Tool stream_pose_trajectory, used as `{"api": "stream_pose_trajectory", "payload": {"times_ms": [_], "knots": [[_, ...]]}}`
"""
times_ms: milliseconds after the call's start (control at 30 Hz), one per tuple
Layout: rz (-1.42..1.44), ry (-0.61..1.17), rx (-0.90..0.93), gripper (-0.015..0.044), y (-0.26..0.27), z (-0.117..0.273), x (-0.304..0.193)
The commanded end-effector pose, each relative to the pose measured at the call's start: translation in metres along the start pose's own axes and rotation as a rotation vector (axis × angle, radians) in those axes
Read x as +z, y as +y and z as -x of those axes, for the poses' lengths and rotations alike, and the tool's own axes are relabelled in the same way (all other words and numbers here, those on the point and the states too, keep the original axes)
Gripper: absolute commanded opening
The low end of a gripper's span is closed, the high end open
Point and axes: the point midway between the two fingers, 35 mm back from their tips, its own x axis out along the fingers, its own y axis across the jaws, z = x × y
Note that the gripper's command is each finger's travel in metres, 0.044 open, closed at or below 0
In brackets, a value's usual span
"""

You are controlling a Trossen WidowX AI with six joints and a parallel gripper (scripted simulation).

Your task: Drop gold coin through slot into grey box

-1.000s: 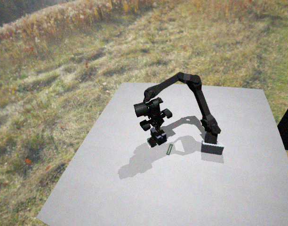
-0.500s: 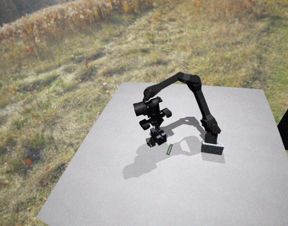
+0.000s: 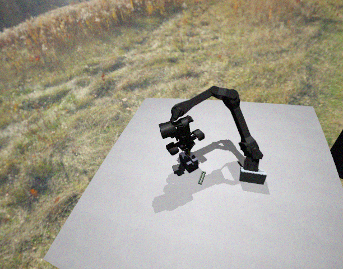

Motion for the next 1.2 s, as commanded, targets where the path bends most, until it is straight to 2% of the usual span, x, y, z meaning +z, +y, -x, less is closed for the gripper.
{"api": "stream_pose_trajectory", "payload": {"times_ms": [0,700,900,1167], "knots": [[0.006,-0.003,0.0,0.0,0.0,-0.003,0.0],[0.007,-0.003,0.0,0.0,0.0,-0.016,0.001],[0.004,0.002,0.0,0.0157,0.0,-0.015,0.0],[0.004,0.002,0.0,0.0161,0.0,-0.015,0.0]]}}
